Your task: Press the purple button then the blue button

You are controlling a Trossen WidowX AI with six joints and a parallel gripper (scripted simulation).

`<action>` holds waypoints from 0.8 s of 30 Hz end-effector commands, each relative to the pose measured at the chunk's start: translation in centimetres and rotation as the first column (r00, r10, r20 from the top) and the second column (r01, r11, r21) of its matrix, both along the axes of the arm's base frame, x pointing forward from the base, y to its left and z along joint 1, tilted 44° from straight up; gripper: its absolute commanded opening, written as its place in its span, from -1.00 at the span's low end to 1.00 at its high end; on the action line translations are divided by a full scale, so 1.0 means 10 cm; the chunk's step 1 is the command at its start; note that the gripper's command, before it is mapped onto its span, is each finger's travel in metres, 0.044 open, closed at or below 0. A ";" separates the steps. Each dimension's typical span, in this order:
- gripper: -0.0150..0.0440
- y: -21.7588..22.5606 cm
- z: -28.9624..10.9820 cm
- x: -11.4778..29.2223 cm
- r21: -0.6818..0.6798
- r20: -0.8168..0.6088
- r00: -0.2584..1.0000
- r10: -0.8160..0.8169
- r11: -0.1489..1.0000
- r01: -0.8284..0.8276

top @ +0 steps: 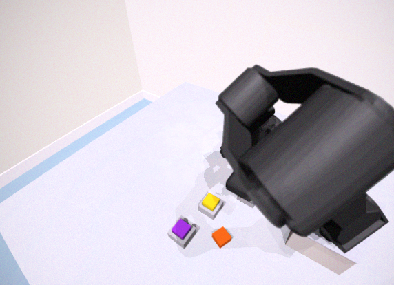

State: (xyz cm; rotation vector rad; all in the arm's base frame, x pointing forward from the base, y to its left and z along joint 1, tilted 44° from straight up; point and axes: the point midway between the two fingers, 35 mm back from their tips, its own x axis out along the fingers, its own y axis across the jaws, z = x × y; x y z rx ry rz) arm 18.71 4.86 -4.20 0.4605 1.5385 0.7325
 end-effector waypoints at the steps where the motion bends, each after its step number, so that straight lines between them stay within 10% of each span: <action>1: -0.33 -0.04 0.08 0.01 -0.003 -0.003 1.000 0.007 1.000 -0.007; 14: 0.82 0.95 1.63 0.42 -0.014 0.005 1.000 0.003 1.000 -0.002; 24: 0.86 1.19 2.03 0.27 0.007 -0.001 1.000 0.007 1.000 -0.007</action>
